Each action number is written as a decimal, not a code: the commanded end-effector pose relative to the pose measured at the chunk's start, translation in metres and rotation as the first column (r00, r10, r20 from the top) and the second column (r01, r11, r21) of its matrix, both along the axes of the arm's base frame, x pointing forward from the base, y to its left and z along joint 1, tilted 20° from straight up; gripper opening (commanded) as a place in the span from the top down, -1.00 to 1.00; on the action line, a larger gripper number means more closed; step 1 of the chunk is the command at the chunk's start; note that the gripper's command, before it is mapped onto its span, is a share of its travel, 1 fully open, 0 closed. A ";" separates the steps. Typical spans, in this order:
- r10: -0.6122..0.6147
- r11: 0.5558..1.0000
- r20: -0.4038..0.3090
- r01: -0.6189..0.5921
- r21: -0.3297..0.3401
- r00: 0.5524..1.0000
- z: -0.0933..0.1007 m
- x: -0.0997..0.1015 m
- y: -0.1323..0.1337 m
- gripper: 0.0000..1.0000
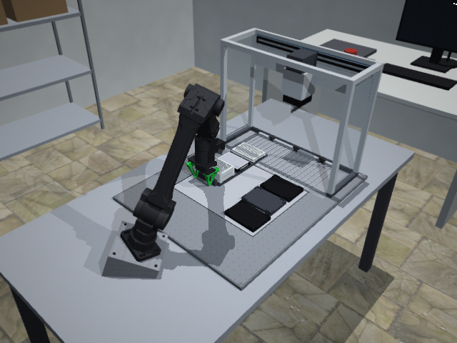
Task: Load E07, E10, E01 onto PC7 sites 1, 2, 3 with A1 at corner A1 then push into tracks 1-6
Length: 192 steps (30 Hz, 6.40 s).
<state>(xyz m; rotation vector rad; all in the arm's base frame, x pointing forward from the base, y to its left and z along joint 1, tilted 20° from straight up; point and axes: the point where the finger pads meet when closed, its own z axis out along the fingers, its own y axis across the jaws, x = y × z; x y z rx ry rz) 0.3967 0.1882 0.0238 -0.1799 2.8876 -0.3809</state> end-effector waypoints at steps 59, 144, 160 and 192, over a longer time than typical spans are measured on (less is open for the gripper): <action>0.000 1.000 0.055 -0.002 0.022 0.998 0.031 0.085 0.017 -0.60; 0.036 0.999 0.060 -0.038 0.021 0.998 0.046 0.113 0.031 -0.60; 0.015 0.999 0.063 -0.017 0.028 0.998 0.039 0.090 0.027 -0.60; 0.016 0.999 0.086 -0.021 0.048 0.996 0.156 0.065 0.057 -0.60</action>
